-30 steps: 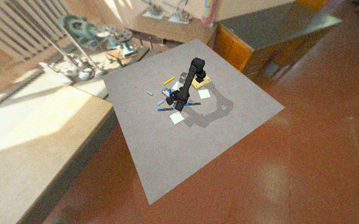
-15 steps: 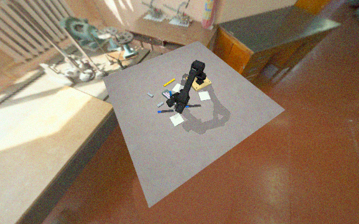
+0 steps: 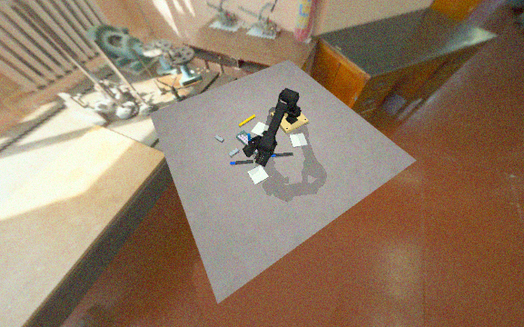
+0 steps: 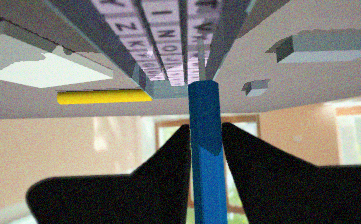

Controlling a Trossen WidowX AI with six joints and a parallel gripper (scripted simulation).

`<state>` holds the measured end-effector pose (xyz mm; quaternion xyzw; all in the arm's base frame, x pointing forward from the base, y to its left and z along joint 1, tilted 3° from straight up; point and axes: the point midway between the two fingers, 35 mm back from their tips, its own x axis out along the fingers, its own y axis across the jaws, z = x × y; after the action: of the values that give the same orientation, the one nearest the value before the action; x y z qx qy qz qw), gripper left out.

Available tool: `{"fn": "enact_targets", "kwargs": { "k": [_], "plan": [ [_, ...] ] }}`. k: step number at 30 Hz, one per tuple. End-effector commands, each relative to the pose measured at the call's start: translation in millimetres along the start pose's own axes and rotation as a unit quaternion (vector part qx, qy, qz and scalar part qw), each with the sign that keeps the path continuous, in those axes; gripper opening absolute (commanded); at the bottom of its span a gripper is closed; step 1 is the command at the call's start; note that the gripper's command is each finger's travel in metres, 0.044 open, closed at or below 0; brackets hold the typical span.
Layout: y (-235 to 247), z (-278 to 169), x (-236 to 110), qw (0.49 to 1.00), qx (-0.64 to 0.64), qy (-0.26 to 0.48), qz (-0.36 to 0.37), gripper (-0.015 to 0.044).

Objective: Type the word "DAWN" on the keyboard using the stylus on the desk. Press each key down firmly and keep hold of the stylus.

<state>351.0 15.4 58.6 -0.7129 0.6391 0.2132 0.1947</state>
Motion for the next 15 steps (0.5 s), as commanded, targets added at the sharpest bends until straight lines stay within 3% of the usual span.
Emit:
{"fn": "enact_targets", "kwargs": {
  "k": [1,15],
  "plan": [
    [0.2,0.0,-0.2,1.000,0.003,-0.001,0.000,0.0081],
    [0.2,-32.2,-18.6,1.000,0.003,-0.001,0.000,0.0081]
  ]
}}
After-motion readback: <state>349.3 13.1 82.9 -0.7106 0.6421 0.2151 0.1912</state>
